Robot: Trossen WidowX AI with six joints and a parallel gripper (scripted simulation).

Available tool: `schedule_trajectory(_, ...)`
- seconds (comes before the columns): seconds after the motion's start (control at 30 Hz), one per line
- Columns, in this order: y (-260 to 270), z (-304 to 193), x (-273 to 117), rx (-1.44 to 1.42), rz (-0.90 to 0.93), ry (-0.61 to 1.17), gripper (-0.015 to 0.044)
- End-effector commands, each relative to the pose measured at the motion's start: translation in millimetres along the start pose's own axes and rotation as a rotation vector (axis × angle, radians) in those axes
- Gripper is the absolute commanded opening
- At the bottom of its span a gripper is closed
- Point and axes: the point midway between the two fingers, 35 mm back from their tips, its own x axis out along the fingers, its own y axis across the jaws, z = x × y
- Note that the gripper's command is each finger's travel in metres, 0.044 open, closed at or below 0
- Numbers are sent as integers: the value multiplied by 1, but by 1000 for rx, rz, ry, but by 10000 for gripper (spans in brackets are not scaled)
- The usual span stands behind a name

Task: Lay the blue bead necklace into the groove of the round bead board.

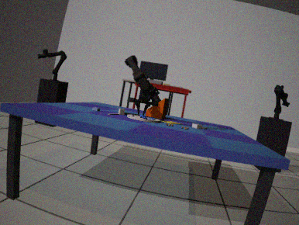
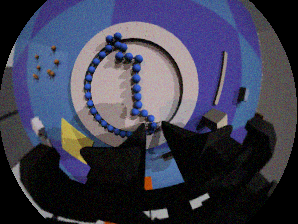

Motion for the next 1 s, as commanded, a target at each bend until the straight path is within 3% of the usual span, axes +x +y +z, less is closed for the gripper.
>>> schedule_trajectory(0.0,0,0,0,1,0,-1,41)
schedule_trajectory(0.07,0,0,0,1,0,-1,0)
schedule_trajectory(0.97,0,0,0,1,0,-1,0)
